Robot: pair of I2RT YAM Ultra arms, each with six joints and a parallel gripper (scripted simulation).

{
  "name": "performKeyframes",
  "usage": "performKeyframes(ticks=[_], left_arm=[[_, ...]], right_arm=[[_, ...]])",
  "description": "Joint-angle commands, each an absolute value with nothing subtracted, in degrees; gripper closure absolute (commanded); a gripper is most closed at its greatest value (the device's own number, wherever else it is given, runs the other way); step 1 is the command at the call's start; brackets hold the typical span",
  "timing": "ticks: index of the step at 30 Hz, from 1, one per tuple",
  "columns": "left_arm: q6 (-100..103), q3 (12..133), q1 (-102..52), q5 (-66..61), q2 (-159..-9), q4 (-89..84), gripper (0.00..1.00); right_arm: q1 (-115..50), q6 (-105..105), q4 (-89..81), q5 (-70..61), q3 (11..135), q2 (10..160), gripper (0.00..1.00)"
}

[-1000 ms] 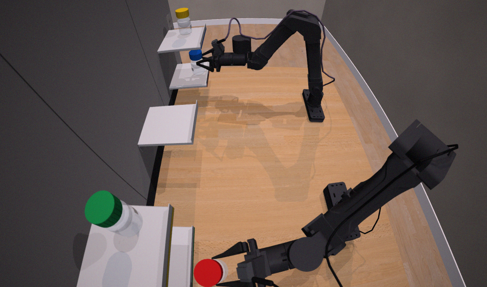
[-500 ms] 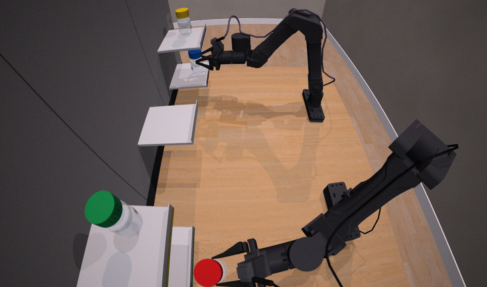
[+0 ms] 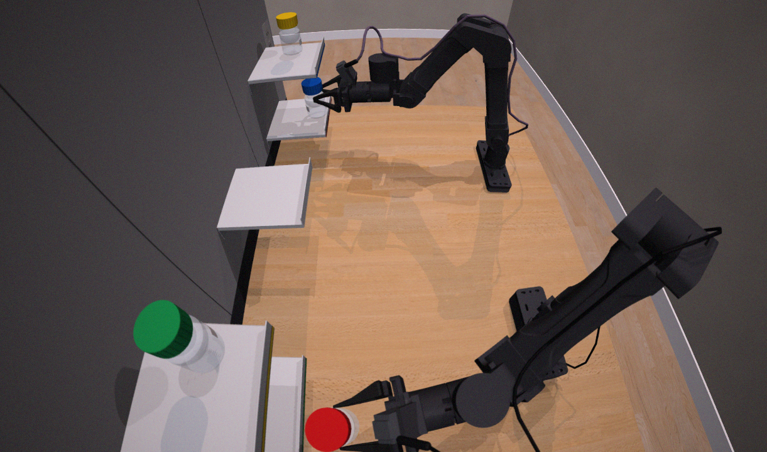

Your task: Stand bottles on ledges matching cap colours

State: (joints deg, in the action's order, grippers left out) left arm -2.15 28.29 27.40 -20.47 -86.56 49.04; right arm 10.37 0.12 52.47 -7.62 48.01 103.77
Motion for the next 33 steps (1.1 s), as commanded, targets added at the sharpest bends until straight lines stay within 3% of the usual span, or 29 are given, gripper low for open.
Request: performKeyframes(ticks=[1,33], left_arm=[[-2.3,28.29,27.53,-20.73,-85.18,50.96,0.5],[-2.3,28.29,27.53,-20.73,-85.18,50.96,0.5]], right_arm=[[11.03,0.06,55.8,-8.29,46.96,100.65,0.51],[12.87,-0.26,56.6,-10.18,32.15,88.15,0.51]])
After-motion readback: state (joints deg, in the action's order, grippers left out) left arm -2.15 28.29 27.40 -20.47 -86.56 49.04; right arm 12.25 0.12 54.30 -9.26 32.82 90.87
